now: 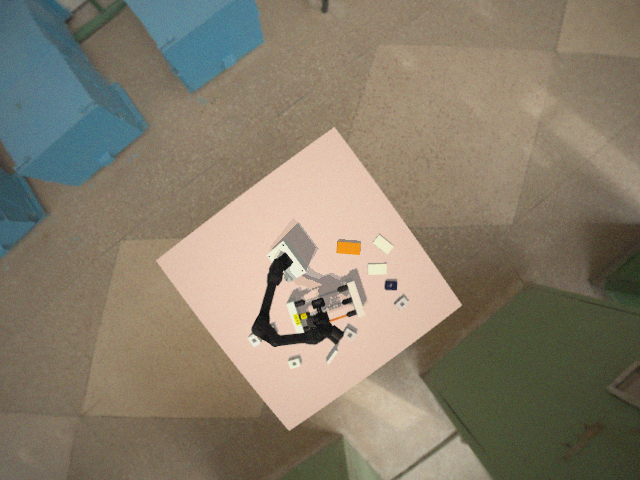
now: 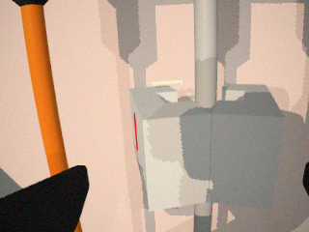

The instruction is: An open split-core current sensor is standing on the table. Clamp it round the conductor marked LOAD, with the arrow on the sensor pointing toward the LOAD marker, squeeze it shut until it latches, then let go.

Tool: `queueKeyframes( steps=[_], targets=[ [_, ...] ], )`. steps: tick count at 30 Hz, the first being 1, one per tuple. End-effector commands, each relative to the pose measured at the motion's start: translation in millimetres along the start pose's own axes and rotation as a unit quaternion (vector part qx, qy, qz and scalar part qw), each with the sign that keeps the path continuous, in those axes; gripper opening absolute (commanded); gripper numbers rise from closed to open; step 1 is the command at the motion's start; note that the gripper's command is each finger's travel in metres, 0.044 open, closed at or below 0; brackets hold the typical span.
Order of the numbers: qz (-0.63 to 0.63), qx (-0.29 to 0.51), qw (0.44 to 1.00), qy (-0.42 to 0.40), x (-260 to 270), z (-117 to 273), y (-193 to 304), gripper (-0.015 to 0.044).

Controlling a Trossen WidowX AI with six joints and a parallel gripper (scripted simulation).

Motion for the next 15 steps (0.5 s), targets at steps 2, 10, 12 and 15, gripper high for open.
queueKeyframes(
  steps=[2,10,12,15],
  targets=[
    [0.005,-0.011,1.0,0.011,-2.9,-31.3,-5.1,0.044],
    [0.005,-0.011,1.0,0.011,-2.9,-36.6,-5.1,0.044],
    [0.005,-0.011,1.0,0.011,-2.9,-39.8,-5.1,0.044],
    [0.005,-0.011,1.0,0.011,-3.0,-44.7,-5.2,0.044]
  ],
)
Point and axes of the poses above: the point midway between the two fingers, 35 mm back from their tips, its own z axis back along the fingers, its own x axis across the jaws, y = z × x, the point moved 6 cm from there along z, back along the fingers, and after that the axes turned 1 degree about -z, right-handed, at the moved point
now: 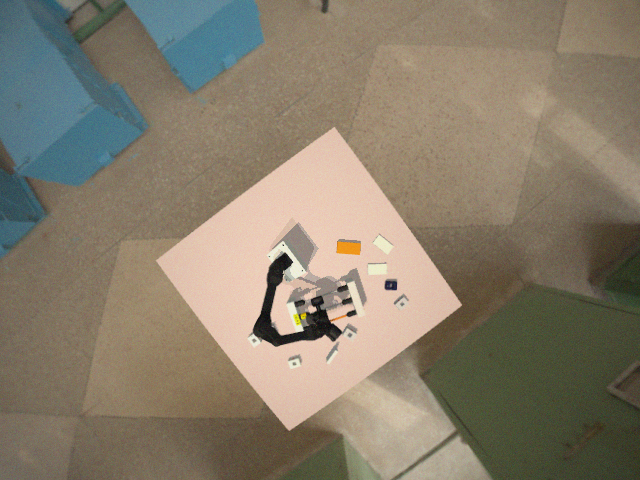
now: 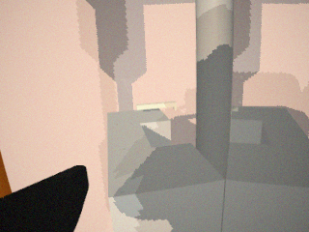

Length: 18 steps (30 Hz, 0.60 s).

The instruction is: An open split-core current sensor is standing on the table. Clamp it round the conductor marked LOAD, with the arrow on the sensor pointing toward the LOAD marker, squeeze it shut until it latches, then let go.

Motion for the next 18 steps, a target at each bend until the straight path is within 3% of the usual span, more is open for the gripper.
queueKeyframes(
  steps=[1,13,18],
  targets=[
    [0.003,-0.005,1.0,0.002,-1.6,-9.0,-0.3,0.044],
    [0.003,-0.005,1.0,0.001,-2.0,-24.2,-0.8,0.044],
    [0.0,-0.001,1.0,0.001,-0.4,-19.9,-0.7,0.0407]
  ],
)
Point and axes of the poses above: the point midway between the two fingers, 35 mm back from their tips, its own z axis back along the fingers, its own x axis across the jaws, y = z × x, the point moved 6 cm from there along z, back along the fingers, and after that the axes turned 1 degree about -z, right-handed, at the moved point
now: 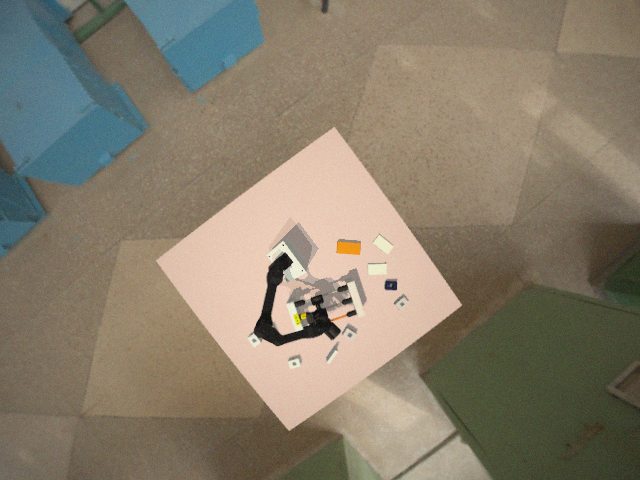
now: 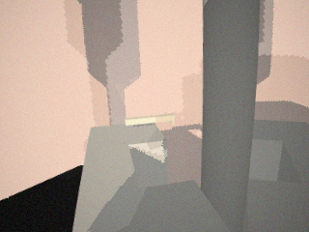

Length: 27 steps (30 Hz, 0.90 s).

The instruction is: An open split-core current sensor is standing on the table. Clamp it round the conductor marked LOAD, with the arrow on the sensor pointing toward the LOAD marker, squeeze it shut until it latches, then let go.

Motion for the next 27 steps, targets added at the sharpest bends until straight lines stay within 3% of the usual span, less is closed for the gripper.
queueKeyframes(
  steps=[1,18,27],
  targets=[
    [-0.001,0.0,1.0,-0.001,0.6,0.8,-0.3,0.04],
    [-0.001,0.0,1.0,-0.001,0.6,0.8,-0.3,0.0287],
    [-0.001,0.0,1.0,-0.001,0.6,0.8,-0.3,0.005]
  ],
)
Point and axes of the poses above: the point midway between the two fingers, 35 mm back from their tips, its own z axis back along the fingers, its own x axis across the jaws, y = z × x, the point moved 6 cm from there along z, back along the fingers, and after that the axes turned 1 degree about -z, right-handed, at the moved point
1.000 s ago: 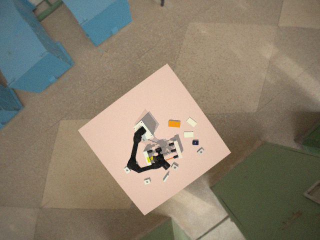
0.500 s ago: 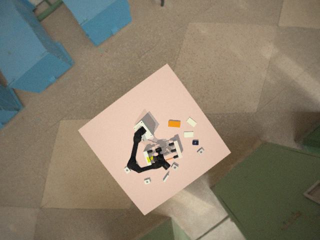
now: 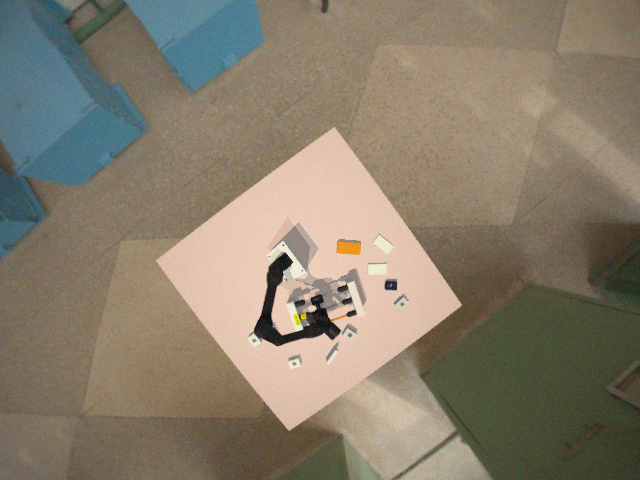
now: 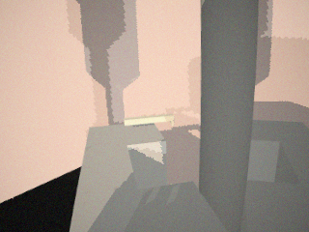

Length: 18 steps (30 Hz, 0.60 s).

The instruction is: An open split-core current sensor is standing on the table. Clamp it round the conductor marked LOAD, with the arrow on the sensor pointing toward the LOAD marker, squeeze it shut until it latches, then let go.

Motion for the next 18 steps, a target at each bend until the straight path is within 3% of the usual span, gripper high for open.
queueKeyframes(
  steps=[1,2,18],
  targets=[
    [-0.001,0.001,1.0,-0.001,0.5,0.8,-0.1,0.0024],
    [-0.001,0.001,1.0,-0.001,0.5,0.8,-0.1,0.0],
    [-0.001,0.001,1.0,-0.001,0.5,0.8,-0.1,0.0]
  ],
)
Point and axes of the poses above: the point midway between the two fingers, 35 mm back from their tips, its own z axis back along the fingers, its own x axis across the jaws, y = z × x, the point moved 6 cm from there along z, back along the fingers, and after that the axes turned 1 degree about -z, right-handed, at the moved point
